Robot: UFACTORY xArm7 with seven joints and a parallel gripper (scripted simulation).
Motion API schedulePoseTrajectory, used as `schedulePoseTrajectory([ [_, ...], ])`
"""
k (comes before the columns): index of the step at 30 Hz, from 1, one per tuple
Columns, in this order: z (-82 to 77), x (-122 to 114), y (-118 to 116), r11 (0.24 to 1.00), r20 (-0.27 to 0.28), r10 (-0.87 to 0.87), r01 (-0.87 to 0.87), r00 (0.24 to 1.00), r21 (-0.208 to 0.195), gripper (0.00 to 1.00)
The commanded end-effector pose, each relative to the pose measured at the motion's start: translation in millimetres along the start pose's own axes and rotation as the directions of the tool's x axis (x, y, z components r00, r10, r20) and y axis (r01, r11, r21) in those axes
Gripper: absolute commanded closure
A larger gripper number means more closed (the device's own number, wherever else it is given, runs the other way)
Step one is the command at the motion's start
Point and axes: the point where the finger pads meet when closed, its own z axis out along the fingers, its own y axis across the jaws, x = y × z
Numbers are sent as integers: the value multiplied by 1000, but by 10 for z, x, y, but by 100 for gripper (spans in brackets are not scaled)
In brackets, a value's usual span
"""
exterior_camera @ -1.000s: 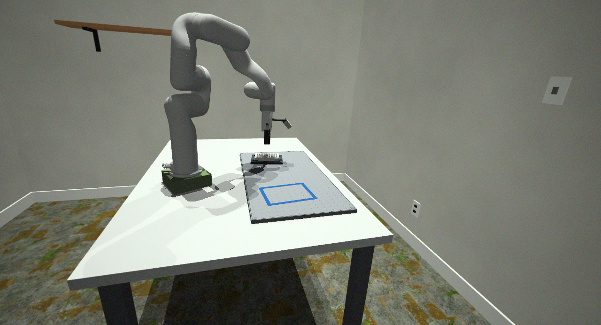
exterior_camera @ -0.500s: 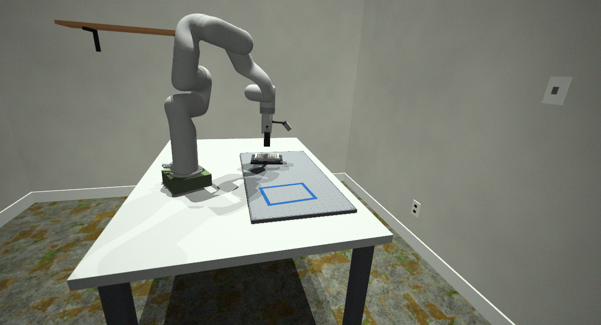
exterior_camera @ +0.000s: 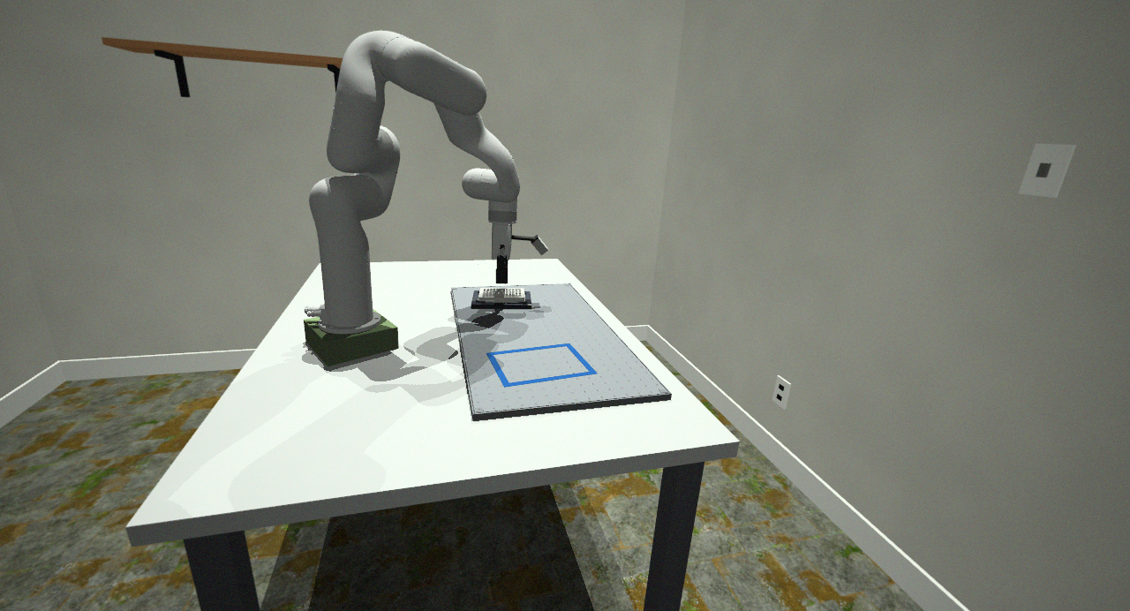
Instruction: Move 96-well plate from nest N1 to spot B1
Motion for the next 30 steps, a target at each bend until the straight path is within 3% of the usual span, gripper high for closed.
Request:
schedulePoseTrajectory([
  [1, 69, 17, -12, 1000, -4, 1, -1, 1000, -1, 0],
  [12, 252, 17, -11, 1000, -4, 0, -1, 1000, -1, 0],
  [30, 277, 17, -12, 1000, -4, 0, 0, 1000, -1, 0],
])
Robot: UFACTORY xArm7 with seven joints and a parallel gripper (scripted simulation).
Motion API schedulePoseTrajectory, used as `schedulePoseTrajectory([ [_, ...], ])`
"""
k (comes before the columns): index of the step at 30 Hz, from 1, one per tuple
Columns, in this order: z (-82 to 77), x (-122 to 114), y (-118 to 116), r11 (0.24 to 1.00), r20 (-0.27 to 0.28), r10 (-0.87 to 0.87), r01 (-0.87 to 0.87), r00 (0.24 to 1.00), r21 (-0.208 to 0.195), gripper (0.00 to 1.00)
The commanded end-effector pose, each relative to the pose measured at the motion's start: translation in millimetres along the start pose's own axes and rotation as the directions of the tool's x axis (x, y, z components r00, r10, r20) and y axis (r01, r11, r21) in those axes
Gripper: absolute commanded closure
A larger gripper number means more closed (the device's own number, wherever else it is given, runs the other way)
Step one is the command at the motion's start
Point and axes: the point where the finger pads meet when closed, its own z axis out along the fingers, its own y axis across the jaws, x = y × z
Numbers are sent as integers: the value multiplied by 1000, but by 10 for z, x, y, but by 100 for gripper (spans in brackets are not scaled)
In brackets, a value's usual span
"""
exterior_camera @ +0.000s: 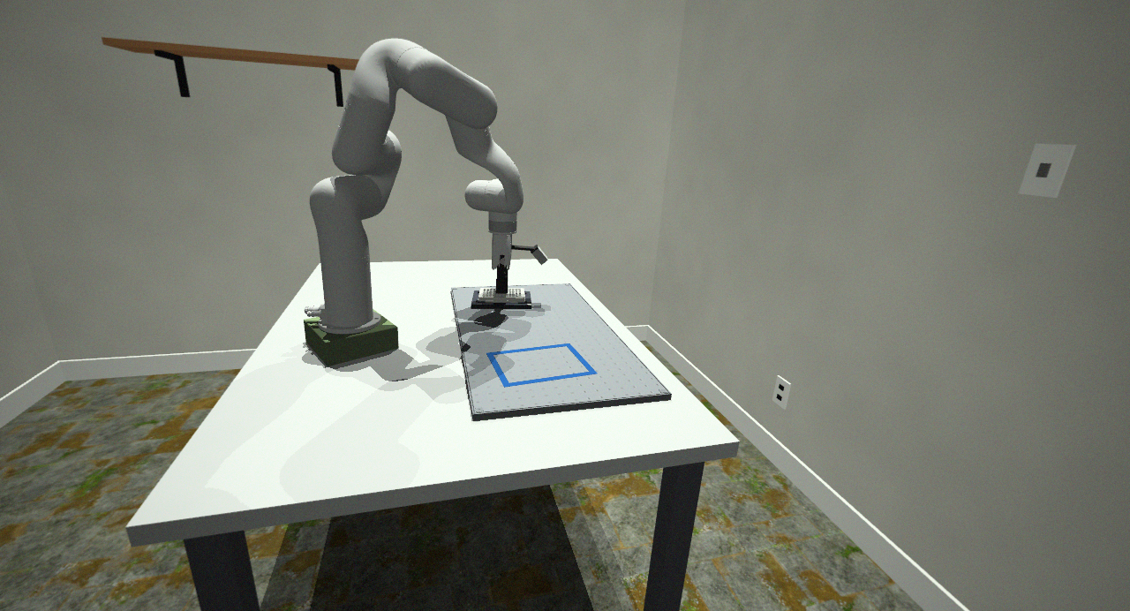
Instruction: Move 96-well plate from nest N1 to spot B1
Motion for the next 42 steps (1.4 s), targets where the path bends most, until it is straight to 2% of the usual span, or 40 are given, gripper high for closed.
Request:
schedulePoseTrajectory([
  [1, 2, 10, -8, 1000, -3, 0, 0, 1000, 2, 0],
  [31, 188, 10, -8, 1000, -3, 0, 0, 1000, 2, 0],
  [42, 188, 10, -8, 1000, -3, 0, 0, 1000, 2, 0],
])
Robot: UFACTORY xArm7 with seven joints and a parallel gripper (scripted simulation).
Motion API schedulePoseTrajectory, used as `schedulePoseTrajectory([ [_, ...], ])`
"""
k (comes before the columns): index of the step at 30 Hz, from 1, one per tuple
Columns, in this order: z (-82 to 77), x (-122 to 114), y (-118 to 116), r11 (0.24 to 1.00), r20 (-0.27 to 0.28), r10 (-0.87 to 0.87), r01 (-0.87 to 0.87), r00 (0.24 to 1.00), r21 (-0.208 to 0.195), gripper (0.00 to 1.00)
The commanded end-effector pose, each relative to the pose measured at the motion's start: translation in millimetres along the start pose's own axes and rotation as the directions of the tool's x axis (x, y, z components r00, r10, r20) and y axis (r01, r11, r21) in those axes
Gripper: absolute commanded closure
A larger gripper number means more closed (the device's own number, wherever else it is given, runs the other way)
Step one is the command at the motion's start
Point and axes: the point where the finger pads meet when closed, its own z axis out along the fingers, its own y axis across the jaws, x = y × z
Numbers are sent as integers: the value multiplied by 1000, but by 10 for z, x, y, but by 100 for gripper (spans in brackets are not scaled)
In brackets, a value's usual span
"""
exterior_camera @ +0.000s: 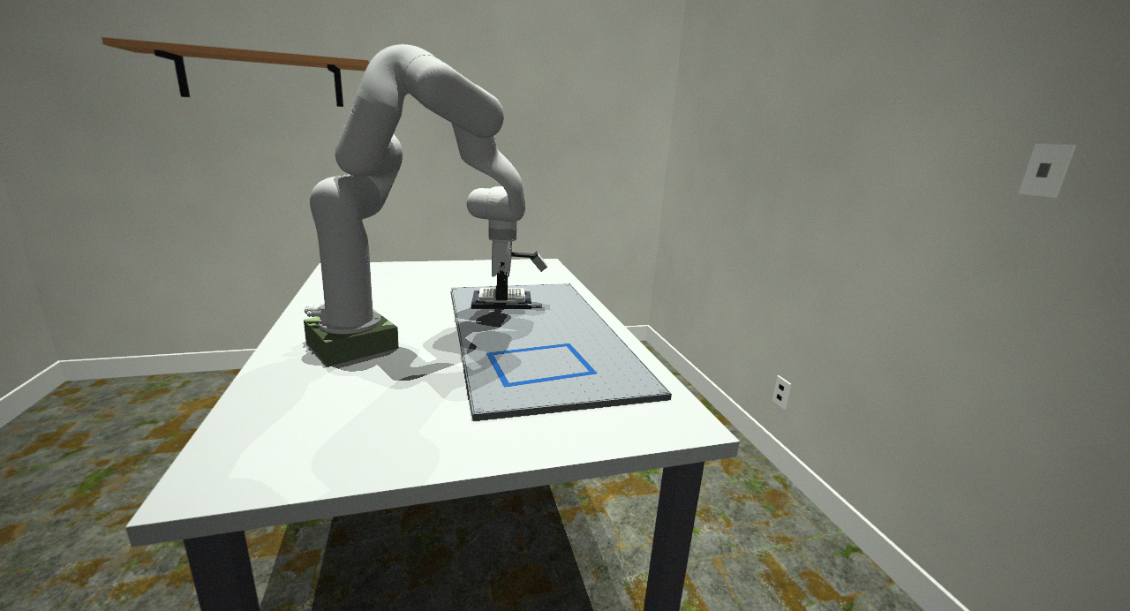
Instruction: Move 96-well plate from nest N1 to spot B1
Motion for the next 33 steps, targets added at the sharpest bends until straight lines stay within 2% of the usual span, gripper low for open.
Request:
schedulePoseTrajectory([
  [1, -9, 11, -9, 1000, -3, 0, 0, 1000, 2, 0],
  [10, -9, 11, -9, 1000, -3, 0, 0, 1000, 2, 0],
  [11, -15, 11, -9, 1000, -3, 0, 0, 1000, 2, 100],
  [33, -15, 10, -9, 1000, -3, 0, 0, 1000, 2, 100],
])
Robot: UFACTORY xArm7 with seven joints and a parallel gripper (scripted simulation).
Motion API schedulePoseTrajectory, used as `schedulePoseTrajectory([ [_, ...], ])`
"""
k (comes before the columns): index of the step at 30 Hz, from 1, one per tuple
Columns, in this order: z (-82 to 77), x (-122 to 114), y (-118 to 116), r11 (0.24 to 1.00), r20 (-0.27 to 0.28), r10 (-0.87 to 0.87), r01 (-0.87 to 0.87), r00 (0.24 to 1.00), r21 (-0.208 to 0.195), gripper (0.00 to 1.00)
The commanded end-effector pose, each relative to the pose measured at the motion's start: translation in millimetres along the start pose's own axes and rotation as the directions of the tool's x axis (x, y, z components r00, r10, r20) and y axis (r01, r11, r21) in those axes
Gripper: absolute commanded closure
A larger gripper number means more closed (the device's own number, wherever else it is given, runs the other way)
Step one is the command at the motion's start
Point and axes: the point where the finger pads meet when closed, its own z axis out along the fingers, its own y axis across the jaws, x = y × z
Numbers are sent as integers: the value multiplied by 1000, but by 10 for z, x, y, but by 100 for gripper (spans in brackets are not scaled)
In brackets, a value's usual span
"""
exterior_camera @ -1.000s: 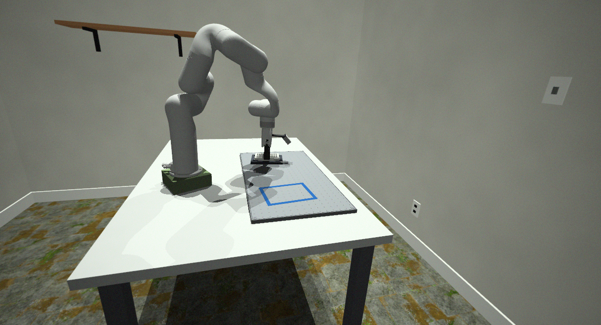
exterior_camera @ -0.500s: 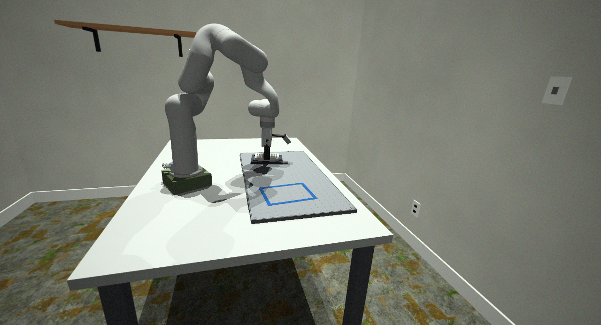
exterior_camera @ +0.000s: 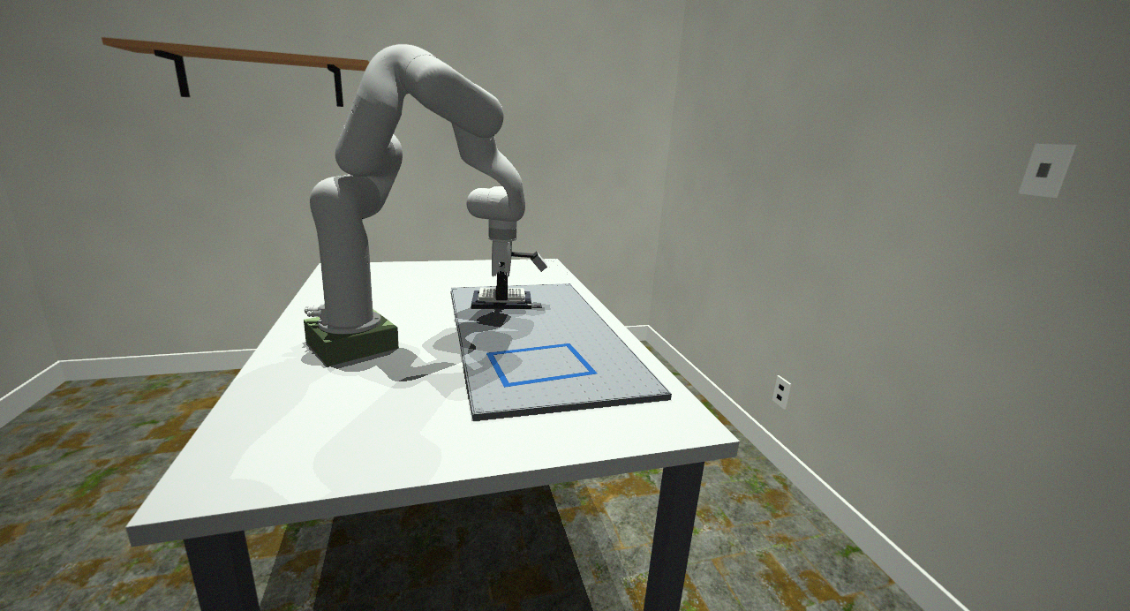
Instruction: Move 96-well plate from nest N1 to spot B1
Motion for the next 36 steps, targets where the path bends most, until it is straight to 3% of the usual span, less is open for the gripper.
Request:
schedulePoseTrajectory([
  [1, -10, 11, -9, 1000, -3, 0, 0, 1000, 2, 100],
  [36, -57, 11, -9, 1000, -3, 0, 0, 1000, 2, 100],
])
